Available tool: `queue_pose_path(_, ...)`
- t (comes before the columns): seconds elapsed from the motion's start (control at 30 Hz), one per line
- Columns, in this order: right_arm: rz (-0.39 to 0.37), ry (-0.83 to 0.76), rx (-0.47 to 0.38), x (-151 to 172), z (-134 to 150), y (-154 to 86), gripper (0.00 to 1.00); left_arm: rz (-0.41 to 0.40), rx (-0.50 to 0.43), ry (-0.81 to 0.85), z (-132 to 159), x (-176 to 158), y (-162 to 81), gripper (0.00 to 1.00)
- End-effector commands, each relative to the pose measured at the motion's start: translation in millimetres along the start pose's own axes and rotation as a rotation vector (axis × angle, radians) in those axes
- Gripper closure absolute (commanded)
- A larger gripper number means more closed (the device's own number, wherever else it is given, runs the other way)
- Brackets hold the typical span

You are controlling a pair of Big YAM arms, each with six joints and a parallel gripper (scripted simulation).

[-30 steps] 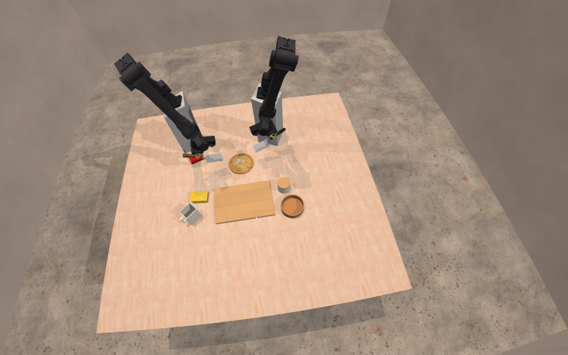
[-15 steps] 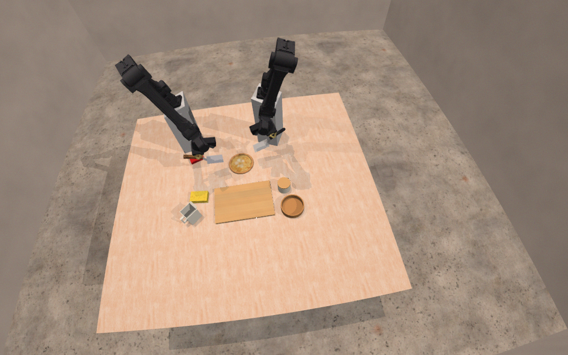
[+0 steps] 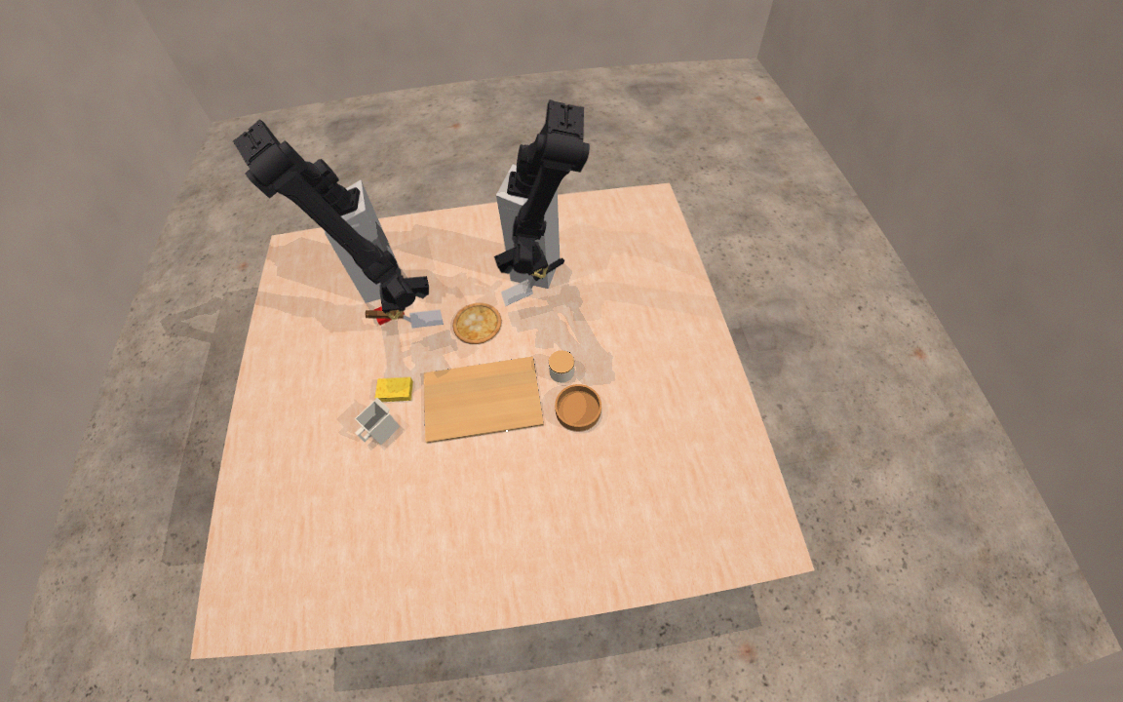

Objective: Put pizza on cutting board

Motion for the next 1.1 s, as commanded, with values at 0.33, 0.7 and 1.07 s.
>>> queue_pose_path(0.33, 0.008, 0.002, -0.004, -8, -3, 26, 0.94, 0.006, 0.0, 0.006, -5, -1, 24, 0.94)
queue_pose_path(0.7, 0.013, 0.007, -0.003, -11, -5, 39, 0.94, 0.013, 0.002, 0.003, -8, -4, 39, 0.94)
queue_pose_path(1.07, 0.002, -0.003, -0.002, -4, -13, 65, 0.94, 0.002, -0.003, 0.005, -15, -2, 61, 0.94)
Point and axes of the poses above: on each arm, the point where the finger pads meet when closed, its own y axis out along the fingers, its own x axis across the jaws, z = x × y, the point moved 10 cm from there along -y, back along the fingers, and after that the axes turned 12 degrees about -y, right-handed, at the moved point
